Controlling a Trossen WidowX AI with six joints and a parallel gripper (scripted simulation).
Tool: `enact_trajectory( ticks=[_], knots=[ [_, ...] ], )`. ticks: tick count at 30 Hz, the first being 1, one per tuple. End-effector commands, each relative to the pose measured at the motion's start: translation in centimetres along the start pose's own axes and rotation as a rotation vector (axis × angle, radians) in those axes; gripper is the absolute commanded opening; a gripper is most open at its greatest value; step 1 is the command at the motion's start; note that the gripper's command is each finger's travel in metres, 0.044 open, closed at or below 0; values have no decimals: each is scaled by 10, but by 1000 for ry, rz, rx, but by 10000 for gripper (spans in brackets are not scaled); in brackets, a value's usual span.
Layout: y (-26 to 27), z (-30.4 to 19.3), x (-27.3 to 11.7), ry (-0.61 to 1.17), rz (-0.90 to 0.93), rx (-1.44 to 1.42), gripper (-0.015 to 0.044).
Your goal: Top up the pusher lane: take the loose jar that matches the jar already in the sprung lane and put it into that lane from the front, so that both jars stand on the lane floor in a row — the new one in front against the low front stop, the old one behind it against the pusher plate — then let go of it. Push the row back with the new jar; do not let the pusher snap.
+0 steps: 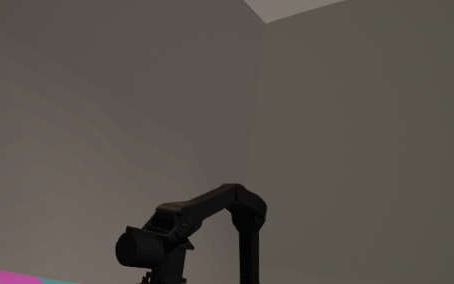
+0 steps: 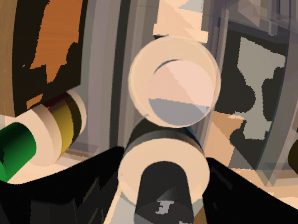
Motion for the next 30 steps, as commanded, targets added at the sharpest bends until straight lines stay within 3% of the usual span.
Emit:
enact_trajectory(
  ticks=[1,30],
  knots=[
    [0,4,0,-25,-2,-4,0],
    [0,3,10,-25,-1,-4,0]
  ],
)
Point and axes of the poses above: the point midway between the two fingers, 35 mm back from their tips, its own x axis out along the fingers, its own y axis across the jaws, z = x × y, the point moved 7 cm from there along -x, back along the fingers, and after that the axes turned 9 degrees about -x, right-handed, at the moved point
